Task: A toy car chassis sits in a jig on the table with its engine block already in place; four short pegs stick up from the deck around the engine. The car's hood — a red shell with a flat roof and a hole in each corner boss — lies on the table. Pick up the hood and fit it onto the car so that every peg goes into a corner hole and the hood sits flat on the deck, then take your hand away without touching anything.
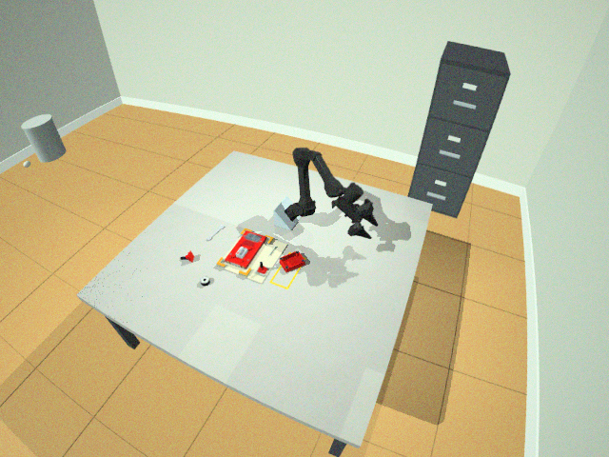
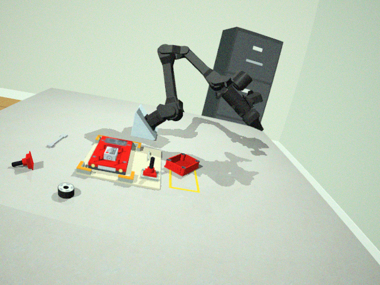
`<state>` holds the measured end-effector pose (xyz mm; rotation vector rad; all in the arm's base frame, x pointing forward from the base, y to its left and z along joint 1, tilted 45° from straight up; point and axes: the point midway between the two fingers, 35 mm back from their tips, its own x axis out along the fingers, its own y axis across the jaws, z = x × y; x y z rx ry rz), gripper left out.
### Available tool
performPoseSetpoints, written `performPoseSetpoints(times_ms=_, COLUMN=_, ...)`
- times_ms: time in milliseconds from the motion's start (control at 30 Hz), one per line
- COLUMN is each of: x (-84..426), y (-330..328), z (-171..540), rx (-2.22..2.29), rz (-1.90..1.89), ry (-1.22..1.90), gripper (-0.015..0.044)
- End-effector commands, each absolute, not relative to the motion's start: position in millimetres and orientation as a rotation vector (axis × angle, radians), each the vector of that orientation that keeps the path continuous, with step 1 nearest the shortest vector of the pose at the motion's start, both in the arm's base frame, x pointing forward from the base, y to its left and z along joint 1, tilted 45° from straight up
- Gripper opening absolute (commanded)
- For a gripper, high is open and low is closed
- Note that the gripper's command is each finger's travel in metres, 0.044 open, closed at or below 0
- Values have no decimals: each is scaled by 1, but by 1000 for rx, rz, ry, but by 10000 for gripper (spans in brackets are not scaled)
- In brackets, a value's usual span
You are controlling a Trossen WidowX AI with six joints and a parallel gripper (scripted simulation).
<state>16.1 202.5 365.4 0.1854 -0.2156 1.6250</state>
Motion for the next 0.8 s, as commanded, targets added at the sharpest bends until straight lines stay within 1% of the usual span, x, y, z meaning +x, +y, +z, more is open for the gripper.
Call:
performPoseSetpoints(times_ms=0, x=50, y=220, z=346, rx=136, rz=1523, ry=-15, gripper=440)
performPoseSetpoints(times_ms=167, x=106, y=229, z=309, rx=106, rz=1337, ry=296, gripper=440)
performPoseSetpoints(times_ms=333, x=156, y=218, z=268, rx=134, rz=1138, ry=614, gripper=440)
performPoseSetpoints(times_ms=567, x=209, y=177, z=218, rx=286, rz=832, ry=1016, gripper=440)
performPoseSetpoints(times_ms=767, x=234, y=129, z=185, rx=497, rz=569, ry=1306, gripper=440)
